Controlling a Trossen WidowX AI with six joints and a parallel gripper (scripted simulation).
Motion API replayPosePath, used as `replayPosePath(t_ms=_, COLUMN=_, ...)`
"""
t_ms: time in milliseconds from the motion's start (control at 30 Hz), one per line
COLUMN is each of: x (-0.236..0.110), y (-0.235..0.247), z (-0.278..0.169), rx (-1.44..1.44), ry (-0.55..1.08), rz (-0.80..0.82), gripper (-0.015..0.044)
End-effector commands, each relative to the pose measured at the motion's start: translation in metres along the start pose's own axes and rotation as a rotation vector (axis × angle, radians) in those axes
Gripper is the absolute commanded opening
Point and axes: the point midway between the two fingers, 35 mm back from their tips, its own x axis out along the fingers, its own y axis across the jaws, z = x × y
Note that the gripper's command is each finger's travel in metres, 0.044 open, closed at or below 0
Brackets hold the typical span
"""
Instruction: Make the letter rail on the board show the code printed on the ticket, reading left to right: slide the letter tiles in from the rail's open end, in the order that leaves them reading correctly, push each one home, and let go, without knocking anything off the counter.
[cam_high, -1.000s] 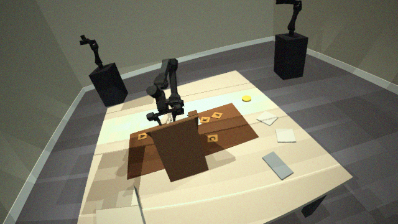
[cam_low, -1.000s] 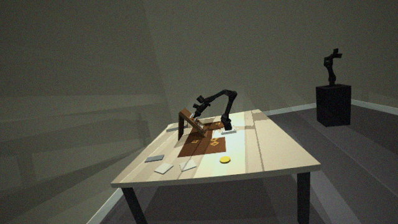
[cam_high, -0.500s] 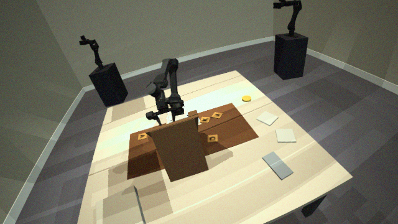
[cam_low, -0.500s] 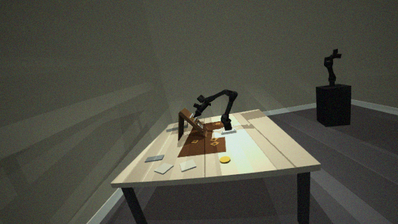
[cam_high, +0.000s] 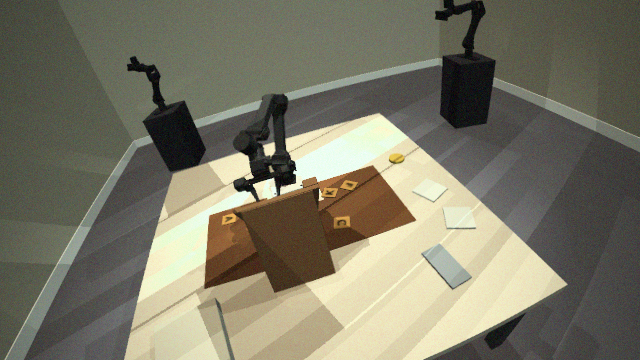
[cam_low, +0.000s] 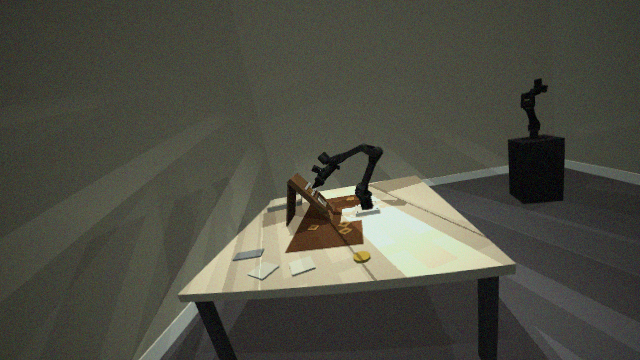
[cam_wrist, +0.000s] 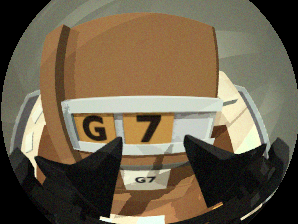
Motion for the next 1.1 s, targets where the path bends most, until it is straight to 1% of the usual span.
replayPosePath(t_ms=0, x=-0.0032, y=0.0006, z=0.0003, rx=-0.005, ry=-0.005, rz=0.003, gripper=0.0295)
replayPosePath(t_ms=1067, x=-0.0125, y=0.0001, z=-0.0014, rx=-0.006, ry=-0.004, rz=0.003, gripper=0.0295)
